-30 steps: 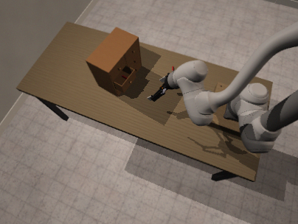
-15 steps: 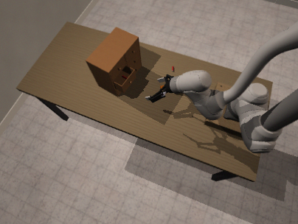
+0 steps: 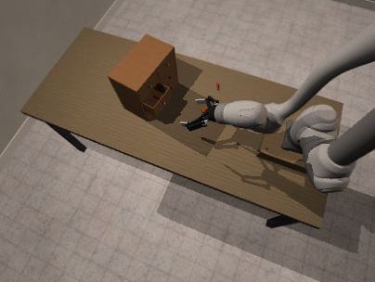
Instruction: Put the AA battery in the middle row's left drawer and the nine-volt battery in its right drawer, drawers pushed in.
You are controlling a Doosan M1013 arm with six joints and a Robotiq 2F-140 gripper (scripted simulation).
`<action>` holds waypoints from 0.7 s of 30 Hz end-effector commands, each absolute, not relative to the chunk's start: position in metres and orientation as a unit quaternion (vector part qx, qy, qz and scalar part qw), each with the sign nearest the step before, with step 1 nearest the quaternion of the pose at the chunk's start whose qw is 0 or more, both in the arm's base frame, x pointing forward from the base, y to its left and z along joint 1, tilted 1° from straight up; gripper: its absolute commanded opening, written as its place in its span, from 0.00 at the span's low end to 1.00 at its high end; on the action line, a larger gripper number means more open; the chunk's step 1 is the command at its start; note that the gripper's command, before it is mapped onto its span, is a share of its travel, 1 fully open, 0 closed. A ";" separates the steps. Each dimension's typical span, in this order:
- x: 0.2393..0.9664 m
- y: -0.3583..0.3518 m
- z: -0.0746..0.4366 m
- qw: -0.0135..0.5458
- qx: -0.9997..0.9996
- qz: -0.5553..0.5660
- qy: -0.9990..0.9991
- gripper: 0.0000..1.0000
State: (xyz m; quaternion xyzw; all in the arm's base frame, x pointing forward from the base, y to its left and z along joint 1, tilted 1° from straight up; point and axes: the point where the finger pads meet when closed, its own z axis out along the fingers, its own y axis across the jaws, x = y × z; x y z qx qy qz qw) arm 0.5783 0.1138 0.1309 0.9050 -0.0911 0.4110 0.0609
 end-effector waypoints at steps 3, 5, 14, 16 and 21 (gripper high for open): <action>0.585 0.110 0.121 0.064 0.867 0.486 -0.090 1.00; 0.588 0.109 0.119 0.066 0.859 0.500 -0.089 1.00; 0.596 0.107 0.111 0.070 0.834 0.541 -0.086 1.00; 0.597 0.107 0.109 0.070 0.829 0.549 -0.085 1.00; 0.600 0.106 0.107 0.072 0.820 0.561 -0.084 1.00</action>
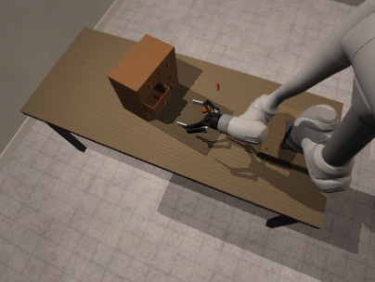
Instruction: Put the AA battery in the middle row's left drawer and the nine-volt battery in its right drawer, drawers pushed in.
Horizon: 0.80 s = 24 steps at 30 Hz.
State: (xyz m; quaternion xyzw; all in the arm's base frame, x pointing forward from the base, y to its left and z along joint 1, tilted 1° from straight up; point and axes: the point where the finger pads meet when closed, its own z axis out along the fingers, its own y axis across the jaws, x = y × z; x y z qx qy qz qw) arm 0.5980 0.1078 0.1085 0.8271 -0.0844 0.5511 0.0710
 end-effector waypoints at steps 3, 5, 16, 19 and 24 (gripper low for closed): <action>0.600 0.106 0.106 0.072 0.818 0.565 -0.083 1.00; 0.601 0.106 0.106 0.072 0.817 0.566 -0.083 1.00; 0.601 0.106 0.106 0.072 0.816 0.567 -0.083 0.00; 0.601 0.106 0.106 0.072 0.816 0.567 -0.083 0.00; 0.601 0.106 0.106 0.072 0.816 0.567 -0.083 0.00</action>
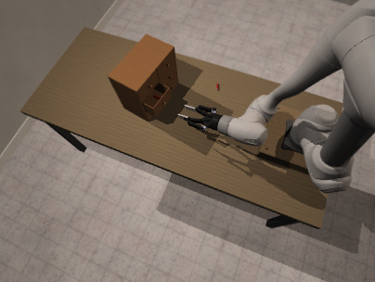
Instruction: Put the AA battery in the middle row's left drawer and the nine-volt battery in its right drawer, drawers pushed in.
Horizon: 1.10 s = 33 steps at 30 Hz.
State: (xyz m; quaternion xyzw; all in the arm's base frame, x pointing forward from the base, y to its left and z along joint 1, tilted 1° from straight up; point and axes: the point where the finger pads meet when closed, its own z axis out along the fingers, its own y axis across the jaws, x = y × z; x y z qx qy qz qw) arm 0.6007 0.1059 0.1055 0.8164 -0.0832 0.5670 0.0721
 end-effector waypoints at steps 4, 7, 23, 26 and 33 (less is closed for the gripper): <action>0.601 0.106 0.106 0.072 0.816 0.567 -0.083 0.00; 0.601 0.106 0.106 0.072 0.816 0.567 -0.083 0.00; 0.615 0.103 0.101 0.072 0.816 0.567 -0.083 0.00; 0.624 0.101 0.098 0.072 0.816 0.567 -0.083 0.00; 0.647 0.095 0.091 0.072 0.816 0.567 -0.083 0.00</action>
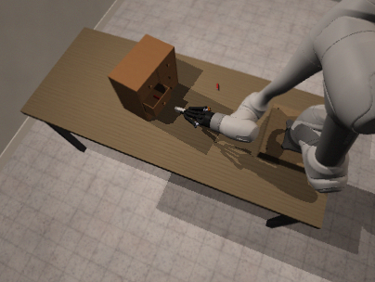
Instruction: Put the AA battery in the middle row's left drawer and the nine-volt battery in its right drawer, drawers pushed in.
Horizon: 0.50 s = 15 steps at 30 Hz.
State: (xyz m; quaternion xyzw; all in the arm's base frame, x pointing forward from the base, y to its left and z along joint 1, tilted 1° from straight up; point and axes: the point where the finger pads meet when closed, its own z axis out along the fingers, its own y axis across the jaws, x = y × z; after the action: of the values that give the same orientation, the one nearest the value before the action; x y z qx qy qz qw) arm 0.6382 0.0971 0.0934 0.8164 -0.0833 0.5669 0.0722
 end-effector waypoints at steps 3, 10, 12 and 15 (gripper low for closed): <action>0.650 0.095 0.090 0.072 0.816 0.567 -0.083 0.00; 0.662 0.092 0.086 0.072 0.816 0.567 -0.083 0.00; 0.664 0.091 0.085 0.072 0.816 0.567 -0.083 0.00; 0.664 0.091 0.085 0.072 0.816 0.567 -0.083 0.00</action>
State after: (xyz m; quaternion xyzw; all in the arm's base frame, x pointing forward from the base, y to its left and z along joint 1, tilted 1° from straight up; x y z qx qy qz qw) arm 0.6635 0.0914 0.0853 0.8164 -0.0832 0.5670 0.0721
